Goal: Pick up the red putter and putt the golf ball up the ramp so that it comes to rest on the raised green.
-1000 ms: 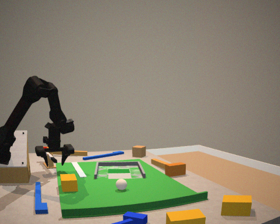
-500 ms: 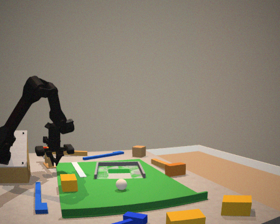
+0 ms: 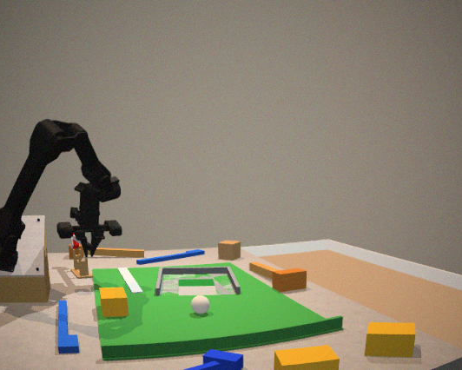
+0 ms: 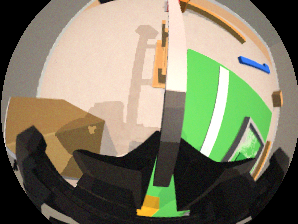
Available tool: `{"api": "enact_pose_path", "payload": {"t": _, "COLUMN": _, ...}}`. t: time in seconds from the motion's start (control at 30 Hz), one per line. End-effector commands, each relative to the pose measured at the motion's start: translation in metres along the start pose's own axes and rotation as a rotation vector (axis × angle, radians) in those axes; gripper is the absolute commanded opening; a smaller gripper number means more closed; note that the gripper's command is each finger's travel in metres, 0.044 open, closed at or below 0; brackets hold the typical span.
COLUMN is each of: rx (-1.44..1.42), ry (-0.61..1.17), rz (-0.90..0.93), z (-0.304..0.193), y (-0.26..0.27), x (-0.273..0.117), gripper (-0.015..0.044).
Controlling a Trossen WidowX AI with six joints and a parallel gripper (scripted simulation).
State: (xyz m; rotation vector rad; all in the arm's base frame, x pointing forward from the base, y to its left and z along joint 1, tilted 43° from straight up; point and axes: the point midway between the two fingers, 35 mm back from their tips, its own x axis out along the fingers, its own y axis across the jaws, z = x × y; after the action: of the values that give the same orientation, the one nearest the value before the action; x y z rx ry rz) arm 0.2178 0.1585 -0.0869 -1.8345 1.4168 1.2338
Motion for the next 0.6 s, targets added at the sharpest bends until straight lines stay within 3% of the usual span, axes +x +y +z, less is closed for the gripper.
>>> {"api": "enact_pose_path", "payload": {"t": 0.0, "rx": 0.008, "ry": -0.018, "rz": -0.014, "z": 0.009, "y": -0.001, "x": -0.034, "gripper": 0.0000}}
{"api": "enact_pose_path", "payload": {"t": 0.23, "rx": 0.032, "ry": -0.007, "rz": -0.019, "z": 0.006, "y": -0.001, "x": -0.041, "gripper": 0.0000}}
{"api": "enact_pose_path", "payload": {"t": 0.57, "rx": 0.526, "ry": 0.024, "rz": -0.063, "z": -0.069, "y": -0.018, "x": -0.072, "gripper": 0.0000}}
